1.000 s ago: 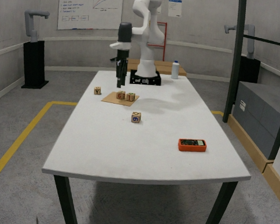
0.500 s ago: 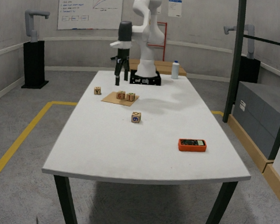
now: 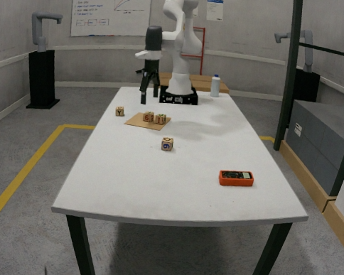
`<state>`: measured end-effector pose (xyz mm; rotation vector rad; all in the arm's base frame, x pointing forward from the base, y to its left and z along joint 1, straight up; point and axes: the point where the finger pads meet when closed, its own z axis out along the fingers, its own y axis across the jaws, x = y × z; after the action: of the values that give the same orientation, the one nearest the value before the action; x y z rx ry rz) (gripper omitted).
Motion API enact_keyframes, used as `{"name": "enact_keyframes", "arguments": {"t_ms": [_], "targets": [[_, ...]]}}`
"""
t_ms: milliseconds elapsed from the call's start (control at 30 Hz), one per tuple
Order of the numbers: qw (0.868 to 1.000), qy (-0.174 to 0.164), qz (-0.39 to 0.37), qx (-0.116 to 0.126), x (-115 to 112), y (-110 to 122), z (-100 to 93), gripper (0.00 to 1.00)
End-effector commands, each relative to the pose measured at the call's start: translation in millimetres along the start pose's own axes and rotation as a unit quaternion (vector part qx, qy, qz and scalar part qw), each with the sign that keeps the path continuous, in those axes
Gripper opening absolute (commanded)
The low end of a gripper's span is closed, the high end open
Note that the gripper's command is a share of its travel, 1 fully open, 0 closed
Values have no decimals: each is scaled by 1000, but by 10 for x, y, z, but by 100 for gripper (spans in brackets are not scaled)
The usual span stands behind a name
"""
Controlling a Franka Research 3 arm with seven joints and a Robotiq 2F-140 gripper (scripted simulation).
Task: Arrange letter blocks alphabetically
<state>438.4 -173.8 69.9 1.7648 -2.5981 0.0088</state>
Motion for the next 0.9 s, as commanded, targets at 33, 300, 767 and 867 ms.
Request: {"name": "enact_keyframes", "arguments": {"t_ms": [33, 300, 767, 867], "targets": [[1000, 0, 16, 1, -34, -88, -31, 100], [995, -4, 101, 1, -245, -556, -114, 100], [984, -6, 179, 0, -457, -954, -170, 100], [980, -7, 201, -1, -522, -1064, -182, 100]]}}
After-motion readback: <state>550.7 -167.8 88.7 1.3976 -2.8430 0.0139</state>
